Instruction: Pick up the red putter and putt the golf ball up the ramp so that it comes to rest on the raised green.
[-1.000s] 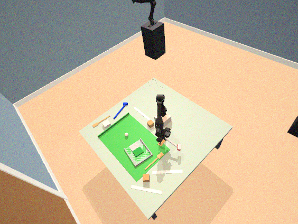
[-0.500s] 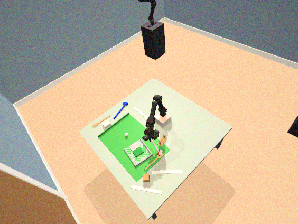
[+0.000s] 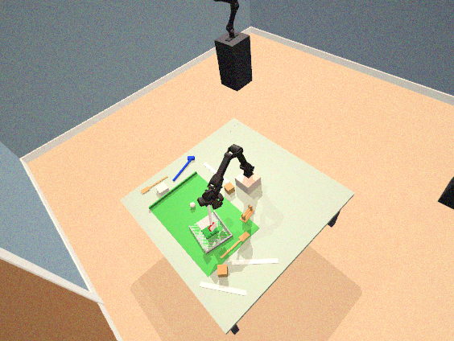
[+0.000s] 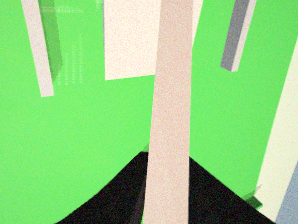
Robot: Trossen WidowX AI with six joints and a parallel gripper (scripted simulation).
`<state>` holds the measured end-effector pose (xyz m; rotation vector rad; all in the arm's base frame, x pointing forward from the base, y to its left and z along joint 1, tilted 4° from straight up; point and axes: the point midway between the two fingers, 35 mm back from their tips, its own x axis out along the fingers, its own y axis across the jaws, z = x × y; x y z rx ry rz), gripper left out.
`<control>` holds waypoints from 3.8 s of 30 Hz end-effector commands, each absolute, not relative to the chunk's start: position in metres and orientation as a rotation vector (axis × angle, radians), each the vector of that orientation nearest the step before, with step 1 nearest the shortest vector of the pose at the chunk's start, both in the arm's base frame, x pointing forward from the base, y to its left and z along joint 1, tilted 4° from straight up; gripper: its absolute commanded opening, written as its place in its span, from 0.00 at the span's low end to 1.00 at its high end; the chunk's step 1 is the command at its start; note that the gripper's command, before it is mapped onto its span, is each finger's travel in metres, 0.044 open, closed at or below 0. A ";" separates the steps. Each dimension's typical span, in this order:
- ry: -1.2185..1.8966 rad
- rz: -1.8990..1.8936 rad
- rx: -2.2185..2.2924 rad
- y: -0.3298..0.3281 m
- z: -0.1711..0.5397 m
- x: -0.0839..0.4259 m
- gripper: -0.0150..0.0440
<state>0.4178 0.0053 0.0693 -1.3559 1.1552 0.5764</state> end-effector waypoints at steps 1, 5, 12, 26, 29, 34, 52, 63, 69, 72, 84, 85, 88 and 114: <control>1.234 0.456 -1.414 -0.036 0.084 0.427 0.25; 1.339 0.340 -1.464 -0.081 0.096 0.428 0.25; 1.546 0.147 -1.531 -0.155 0.121 0.420 0.25; 1.727 0.007 -1.561 -0.210 0.134 0.404 0.25; 1.727 0.007 -1.561 -0.210 0.121 0.404 0.25; 1.727 0.007 -1.561 -0.211 0.103 0.402 0.25; 1.727 0.007 -1.561 -0.212 0.078 0.402 0.25; 1.729 0.019 -1.557 -0.211 0.076 0.402 0.25; 1.728 0.012 -1.560 -0.229 0.075 0.398 0.25; 1.728 0.006 -1.563 -0.241 0.074 0.396 0.25; 1.728 0.025 -1.538 -0.173 0.067 0.415 0.25; 1.727 0.025 -1.539 -0.158 0.066 0.418 0.25; 1.725 0.017 -1.550 -0.116 0.067 0.423 0.25; 1.728 0.028 -1.557 -0.104 0.118 0.425 0.25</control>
